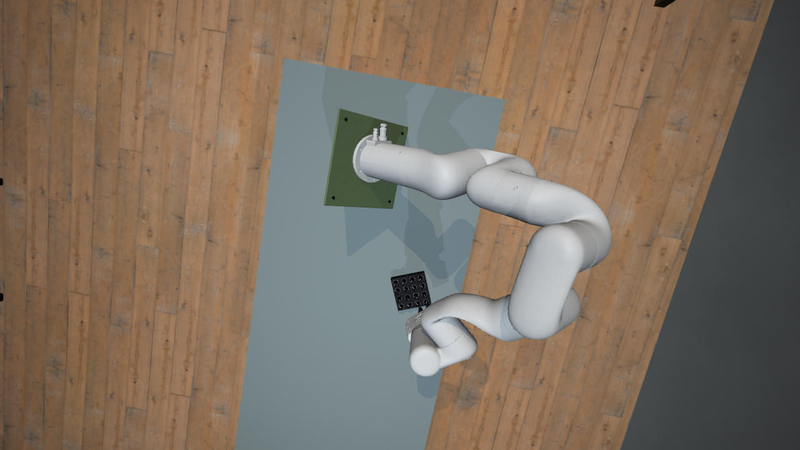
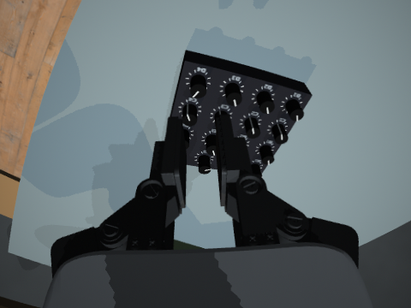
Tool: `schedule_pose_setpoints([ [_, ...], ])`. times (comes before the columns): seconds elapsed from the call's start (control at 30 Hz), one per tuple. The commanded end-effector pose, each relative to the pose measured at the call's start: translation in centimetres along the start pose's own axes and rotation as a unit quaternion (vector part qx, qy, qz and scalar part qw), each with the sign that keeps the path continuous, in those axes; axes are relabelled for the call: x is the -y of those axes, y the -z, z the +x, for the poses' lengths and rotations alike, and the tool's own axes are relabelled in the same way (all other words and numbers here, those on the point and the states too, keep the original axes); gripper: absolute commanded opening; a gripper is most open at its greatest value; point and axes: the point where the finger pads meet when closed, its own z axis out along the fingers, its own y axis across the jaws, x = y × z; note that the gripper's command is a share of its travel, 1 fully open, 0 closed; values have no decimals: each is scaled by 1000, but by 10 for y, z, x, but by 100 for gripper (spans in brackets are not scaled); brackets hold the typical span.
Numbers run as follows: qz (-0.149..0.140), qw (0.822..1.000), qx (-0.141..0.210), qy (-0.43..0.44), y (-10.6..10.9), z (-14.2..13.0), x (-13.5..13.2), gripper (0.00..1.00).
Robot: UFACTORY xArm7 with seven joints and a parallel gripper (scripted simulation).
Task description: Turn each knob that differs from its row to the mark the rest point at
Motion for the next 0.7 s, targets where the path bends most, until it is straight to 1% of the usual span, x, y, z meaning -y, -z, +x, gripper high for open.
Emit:
schedule_pose_setpoints([
  [0.0, -1, 1000, -2, 0, 0, 1, -1, 19],
  [0.43, -1, 1000, -2, 0, -9, 1, -1, 19],
  [0.67, -1, 1000, -2, 0, -18, 1, -1, 19],
])
